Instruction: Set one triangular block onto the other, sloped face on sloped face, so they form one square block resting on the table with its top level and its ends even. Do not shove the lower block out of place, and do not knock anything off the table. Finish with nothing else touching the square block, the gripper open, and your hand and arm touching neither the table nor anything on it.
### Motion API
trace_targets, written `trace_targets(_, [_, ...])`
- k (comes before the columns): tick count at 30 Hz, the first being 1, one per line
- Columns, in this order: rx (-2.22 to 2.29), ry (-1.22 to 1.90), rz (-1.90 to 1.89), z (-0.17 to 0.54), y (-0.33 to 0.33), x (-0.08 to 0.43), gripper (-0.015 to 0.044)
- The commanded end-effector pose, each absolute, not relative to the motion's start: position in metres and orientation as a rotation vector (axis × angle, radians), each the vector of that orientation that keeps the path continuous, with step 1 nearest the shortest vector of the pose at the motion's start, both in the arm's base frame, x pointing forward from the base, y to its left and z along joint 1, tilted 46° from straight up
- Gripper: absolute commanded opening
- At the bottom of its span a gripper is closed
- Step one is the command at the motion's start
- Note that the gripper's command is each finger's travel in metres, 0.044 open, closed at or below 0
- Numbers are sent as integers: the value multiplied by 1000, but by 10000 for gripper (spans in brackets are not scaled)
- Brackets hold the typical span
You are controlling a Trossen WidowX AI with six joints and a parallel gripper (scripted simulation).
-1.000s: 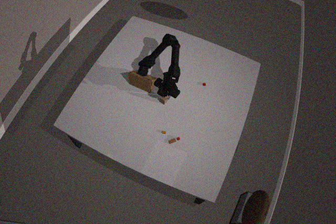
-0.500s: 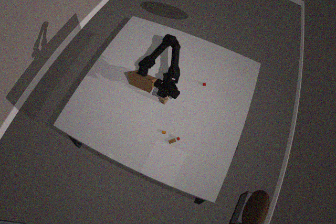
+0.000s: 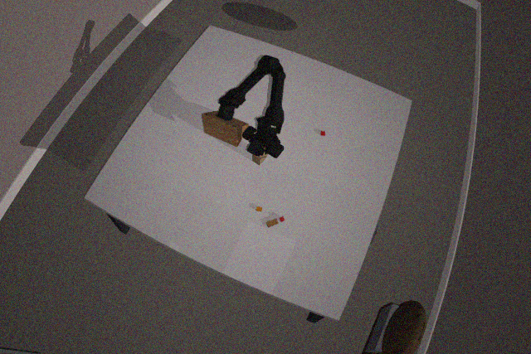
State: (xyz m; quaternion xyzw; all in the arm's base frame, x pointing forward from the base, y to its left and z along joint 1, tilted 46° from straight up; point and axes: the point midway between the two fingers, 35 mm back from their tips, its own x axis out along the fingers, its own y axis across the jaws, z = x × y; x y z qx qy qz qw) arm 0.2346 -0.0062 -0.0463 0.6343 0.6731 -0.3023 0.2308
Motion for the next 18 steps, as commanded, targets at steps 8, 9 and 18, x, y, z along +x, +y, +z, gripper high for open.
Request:
trace_targets(8, [1752,1855,-835,-52,-3,234,0])
trace_targets(9, [1752,1855,-835,-53,-3,234,0])
trace_targets(18, [1753,1855,-836,-53,-3,234,0])
